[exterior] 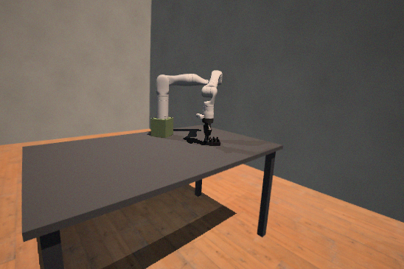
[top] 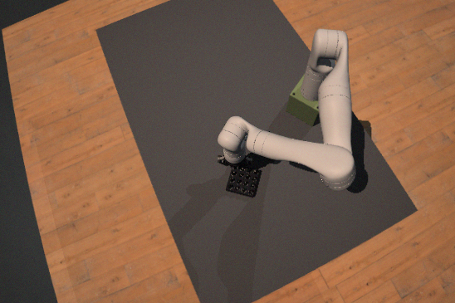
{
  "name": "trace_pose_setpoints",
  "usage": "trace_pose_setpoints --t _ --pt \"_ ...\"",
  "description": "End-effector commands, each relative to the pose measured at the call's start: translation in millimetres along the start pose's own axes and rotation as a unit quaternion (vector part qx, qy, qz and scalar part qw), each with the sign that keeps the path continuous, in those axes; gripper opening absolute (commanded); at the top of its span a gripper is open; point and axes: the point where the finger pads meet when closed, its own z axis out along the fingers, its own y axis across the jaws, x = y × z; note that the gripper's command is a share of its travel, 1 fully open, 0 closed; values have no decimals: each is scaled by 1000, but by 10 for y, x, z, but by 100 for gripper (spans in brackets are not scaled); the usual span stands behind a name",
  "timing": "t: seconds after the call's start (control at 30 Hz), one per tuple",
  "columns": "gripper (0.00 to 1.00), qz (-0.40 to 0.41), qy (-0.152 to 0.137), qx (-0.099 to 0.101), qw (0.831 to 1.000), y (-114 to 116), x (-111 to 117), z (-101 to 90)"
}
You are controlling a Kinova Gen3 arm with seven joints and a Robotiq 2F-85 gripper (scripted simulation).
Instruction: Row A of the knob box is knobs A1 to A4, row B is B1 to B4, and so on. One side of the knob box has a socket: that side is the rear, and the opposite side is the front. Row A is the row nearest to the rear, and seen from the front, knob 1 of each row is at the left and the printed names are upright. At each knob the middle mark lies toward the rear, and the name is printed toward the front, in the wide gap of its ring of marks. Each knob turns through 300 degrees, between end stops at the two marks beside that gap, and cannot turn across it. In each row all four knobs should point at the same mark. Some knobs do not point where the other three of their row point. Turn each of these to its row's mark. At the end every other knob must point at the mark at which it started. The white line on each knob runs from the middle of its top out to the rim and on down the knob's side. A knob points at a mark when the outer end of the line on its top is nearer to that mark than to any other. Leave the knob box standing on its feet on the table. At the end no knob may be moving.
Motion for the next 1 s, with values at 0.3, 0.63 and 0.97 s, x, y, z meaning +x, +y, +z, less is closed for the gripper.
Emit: trace_pose_setpoints --t 0.3,0.63,0.97 --pt "8 62 0 0 998 -3 -4 -5" --pt "8 95 0 0 996 -3 -4 -5" --pt "8 117 0 0 993 -3 -4 -6"
